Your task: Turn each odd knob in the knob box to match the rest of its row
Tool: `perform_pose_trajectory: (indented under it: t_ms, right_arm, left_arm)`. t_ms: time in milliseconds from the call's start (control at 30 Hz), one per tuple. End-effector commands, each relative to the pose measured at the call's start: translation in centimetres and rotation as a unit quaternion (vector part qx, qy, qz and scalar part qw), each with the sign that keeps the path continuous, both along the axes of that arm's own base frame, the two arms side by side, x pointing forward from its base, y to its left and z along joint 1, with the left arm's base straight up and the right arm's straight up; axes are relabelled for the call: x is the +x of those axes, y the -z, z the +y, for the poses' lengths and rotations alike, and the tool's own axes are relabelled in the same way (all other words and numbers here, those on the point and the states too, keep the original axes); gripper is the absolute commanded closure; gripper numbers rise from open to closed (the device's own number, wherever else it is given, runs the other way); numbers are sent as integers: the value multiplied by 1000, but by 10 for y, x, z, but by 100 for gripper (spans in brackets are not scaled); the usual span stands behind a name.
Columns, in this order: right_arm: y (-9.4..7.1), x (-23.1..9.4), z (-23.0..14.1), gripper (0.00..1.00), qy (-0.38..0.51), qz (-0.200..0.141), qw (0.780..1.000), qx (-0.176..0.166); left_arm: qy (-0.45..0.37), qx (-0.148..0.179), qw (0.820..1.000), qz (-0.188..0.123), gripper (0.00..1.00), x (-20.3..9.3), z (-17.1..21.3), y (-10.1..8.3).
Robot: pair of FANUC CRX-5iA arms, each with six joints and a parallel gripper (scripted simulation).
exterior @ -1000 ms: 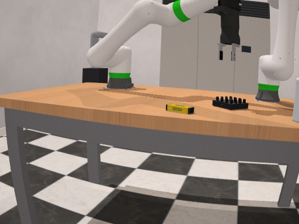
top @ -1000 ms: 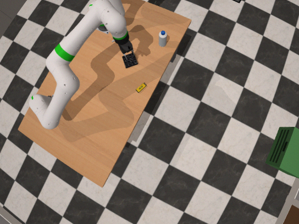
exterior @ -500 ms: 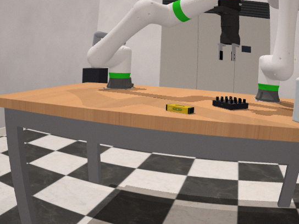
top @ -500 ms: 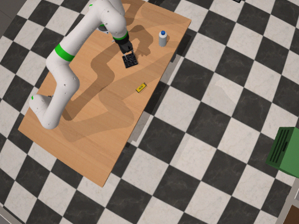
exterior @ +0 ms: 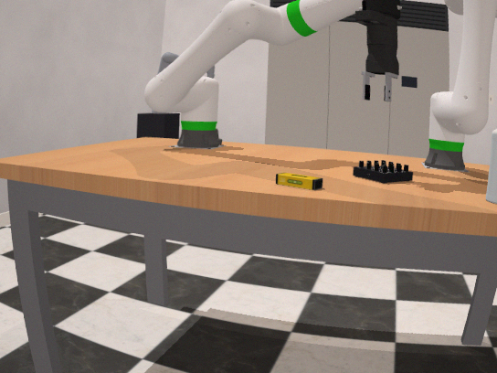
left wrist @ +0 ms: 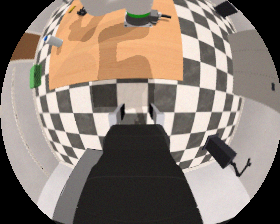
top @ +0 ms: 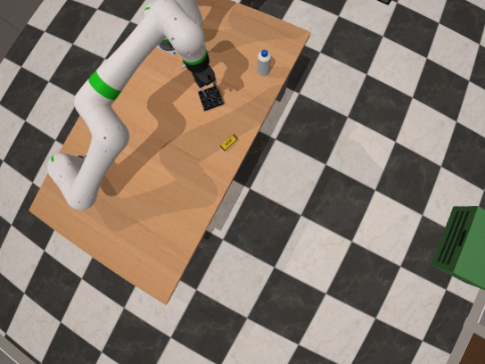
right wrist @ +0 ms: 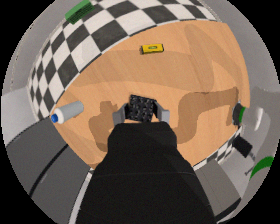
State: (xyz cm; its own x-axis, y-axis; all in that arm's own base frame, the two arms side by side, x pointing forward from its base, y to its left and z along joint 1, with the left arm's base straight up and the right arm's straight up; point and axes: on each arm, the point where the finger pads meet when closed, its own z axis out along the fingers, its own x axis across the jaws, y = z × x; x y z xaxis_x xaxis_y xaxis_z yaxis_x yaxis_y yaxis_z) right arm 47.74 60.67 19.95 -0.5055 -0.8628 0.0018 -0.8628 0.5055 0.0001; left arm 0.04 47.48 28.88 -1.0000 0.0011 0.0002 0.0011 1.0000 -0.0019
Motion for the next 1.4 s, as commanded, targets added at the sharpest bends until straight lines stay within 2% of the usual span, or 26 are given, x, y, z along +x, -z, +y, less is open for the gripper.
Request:
perform_pose_trajectory:
  t_ms: [0,367,567,633,1100,1367]
  right_arm:
    - [-2,-1,-1,0,0,-1,1000,2]
    - [-2,-20,-15,0,0,-1,1000,2]
    - [-2,-50,-37,0,0,-1,1000,1]
    - [-2,-50,-37,0,0,-1,1000,1]
    - [-1,-124,-92,0,0,-1,1000,1]
    - [-1,-132,-98,0,0,-1,1000,1]
  left_arm:
    - [0,1,1000,0,0,0,0,-1]
    - [0,1,1000,0,0,0,0,-1]
    - [0,1,1000,0,0,0,0,-1]
    - [0,1,1000,0,0,0,0,-1]
    - [0,1,1000,0,0,0,0,-1]
    - [0,1,1000,0,0,0,0,-1]
